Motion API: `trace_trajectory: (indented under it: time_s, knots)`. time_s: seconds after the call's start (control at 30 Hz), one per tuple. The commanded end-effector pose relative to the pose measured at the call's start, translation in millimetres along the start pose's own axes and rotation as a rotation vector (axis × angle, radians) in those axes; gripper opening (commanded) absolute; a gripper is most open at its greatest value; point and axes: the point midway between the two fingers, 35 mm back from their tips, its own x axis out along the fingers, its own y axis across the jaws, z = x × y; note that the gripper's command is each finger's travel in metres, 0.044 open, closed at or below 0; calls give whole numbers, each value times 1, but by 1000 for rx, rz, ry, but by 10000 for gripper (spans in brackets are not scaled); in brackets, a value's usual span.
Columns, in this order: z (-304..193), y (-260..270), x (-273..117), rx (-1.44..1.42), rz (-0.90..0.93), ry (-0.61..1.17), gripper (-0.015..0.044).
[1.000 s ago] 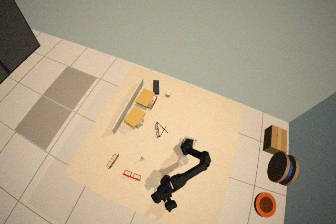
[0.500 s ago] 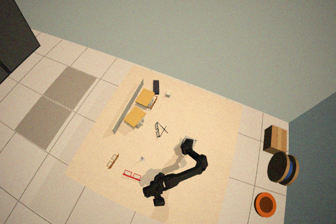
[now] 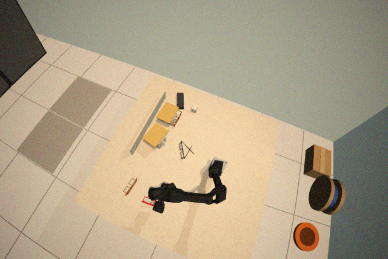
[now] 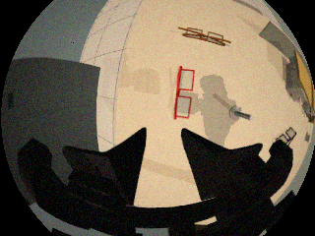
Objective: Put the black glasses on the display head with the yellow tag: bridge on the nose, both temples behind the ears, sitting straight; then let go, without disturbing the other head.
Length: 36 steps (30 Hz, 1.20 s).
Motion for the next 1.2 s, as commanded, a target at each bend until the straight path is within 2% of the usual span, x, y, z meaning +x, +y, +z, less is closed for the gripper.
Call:
trace_trajectory:
  time_s: [0.0,0.2,0.37,0.53,0.7,0.8,0.97,1.07,1.17]
  knots:
    - [31,-67,2,141,-112,-44,200]
    - [55,-166,-11,358,-252,-91,200]
    - [54,-248,-30,555,-351,-112,200]
    - [32,-325,-54,772,-429,-112,200]
    - [-13,-392,-78,1011,-474,-84,200]
    - [-32,-410,-84,1088,-479,-68,200]
    - [-35,-416,-87,1090,-480,-68,200]
    - [-35,-416,-87,1090,-480,-68,121]
    - [-35,-416,-87,1090,-480,-68,120]
